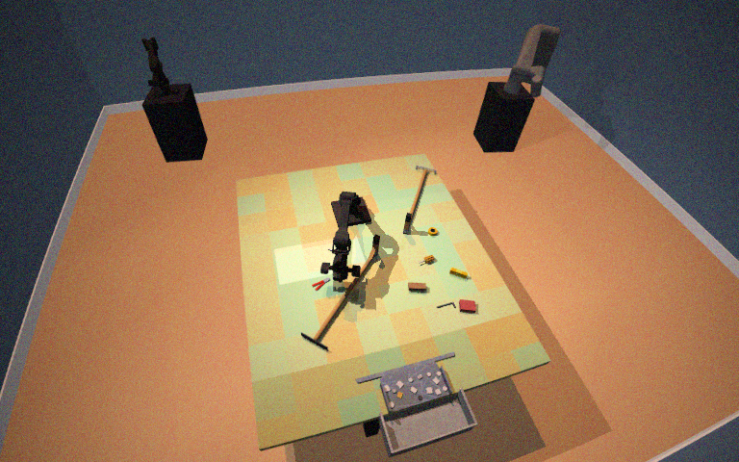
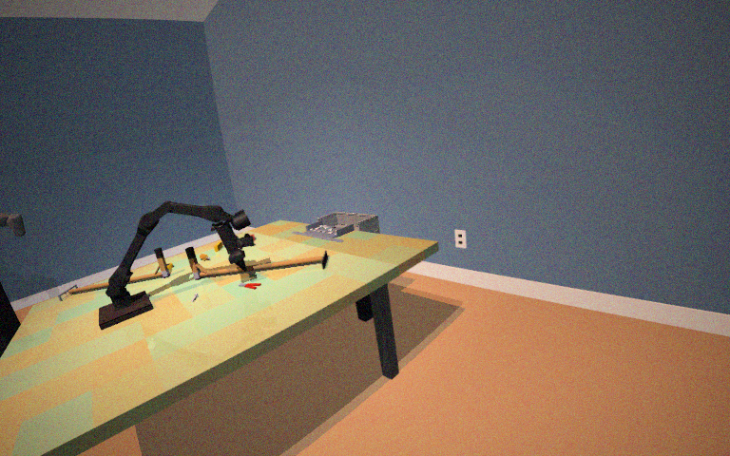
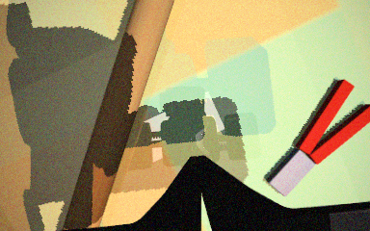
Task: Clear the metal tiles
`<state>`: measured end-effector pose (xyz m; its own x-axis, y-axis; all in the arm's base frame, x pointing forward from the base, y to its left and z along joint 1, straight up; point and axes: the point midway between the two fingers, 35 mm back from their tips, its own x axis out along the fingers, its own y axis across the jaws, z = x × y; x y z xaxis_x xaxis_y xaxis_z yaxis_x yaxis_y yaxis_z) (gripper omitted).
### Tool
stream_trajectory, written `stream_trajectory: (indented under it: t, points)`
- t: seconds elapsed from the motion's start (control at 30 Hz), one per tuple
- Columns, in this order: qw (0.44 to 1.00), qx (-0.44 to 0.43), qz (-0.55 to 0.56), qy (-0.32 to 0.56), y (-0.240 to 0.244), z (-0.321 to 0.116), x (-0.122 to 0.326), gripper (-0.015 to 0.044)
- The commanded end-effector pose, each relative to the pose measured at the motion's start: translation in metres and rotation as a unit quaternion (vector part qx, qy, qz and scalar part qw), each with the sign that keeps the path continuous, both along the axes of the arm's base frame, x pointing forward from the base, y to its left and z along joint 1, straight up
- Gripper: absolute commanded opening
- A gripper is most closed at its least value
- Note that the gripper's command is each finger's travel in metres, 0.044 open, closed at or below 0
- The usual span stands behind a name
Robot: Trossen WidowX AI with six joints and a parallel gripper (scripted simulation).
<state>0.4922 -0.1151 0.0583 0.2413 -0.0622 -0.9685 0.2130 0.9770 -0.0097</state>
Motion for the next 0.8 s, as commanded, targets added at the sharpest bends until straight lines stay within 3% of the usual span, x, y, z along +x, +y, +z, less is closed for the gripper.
stream_trajectory:
  t: [0.0,0.77]
  points:
    - [1.0,0.004,-0.004,0.003,0.001,-0.01,-0.003,0.0]
    - [1.0,0.005,-0.007,0.0,0.011,-0.022,0.005,0.0]
